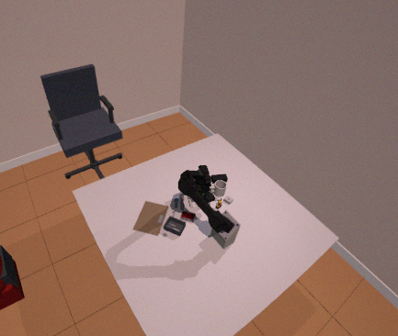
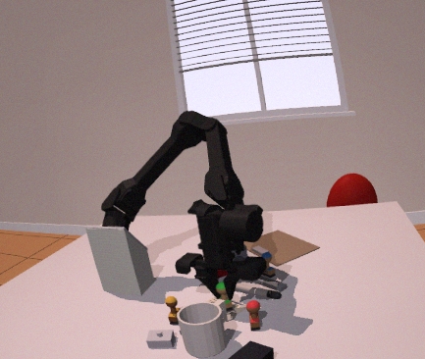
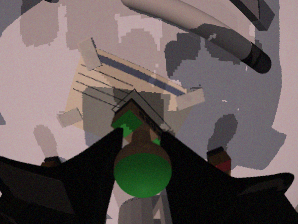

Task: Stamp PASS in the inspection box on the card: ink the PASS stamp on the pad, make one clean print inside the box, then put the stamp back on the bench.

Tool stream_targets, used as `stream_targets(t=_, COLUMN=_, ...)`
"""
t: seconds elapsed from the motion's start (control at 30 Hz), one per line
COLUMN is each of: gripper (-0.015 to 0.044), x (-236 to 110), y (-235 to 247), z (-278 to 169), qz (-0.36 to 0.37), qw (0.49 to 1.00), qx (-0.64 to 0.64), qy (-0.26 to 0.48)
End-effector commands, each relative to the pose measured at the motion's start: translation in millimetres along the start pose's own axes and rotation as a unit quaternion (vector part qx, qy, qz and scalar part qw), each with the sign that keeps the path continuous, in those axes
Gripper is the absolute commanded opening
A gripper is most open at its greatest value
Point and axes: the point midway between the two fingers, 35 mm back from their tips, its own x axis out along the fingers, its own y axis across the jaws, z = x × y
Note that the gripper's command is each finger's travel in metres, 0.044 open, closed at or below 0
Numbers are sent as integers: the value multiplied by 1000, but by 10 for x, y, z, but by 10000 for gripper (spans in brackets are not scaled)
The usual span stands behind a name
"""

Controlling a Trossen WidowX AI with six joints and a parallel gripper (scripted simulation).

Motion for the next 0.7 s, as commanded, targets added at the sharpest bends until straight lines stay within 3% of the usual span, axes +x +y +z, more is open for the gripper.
stream_targets(t=0.0, gripper=0, x=-41, y=-16, z=6, qz=-2, qw=1000, qx=-5, qy=1)
stream_targets(t=0.67, gripper=0, x=-360, y=-35, z=1, qz=-2, qw=1000, qx=-5, qy=3)
